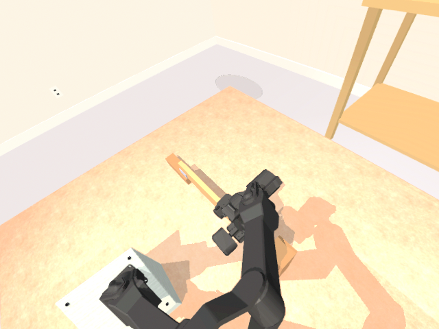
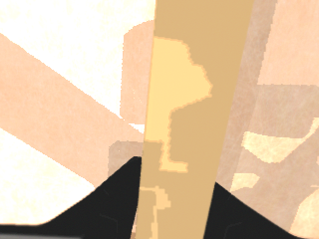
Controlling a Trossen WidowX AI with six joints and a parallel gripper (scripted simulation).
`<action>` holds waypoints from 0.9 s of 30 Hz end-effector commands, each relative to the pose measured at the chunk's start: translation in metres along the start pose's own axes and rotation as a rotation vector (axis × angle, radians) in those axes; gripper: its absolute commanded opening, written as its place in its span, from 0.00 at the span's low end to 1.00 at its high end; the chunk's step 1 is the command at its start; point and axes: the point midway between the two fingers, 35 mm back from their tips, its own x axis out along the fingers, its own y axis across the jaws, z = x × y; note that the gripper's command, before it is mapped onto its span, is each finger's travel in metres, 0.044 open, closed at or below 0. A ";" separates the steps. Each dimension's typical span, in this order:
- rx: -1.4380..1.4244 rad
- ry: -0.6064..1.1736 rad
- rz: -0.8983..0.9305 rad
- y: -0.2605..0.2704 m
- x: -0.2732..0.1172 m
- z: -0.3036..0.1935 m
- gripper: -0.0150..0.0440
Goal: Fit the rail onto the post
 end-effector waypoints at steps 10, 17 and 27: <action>0.001 0.001 0.000 0.000 0.000 -0.002 0.48; 0.001 0.001 0.000 0.000 0.000 -0.002 0.79; 0.001 0.001 0.000 0.000 0.000 -0.002 1.00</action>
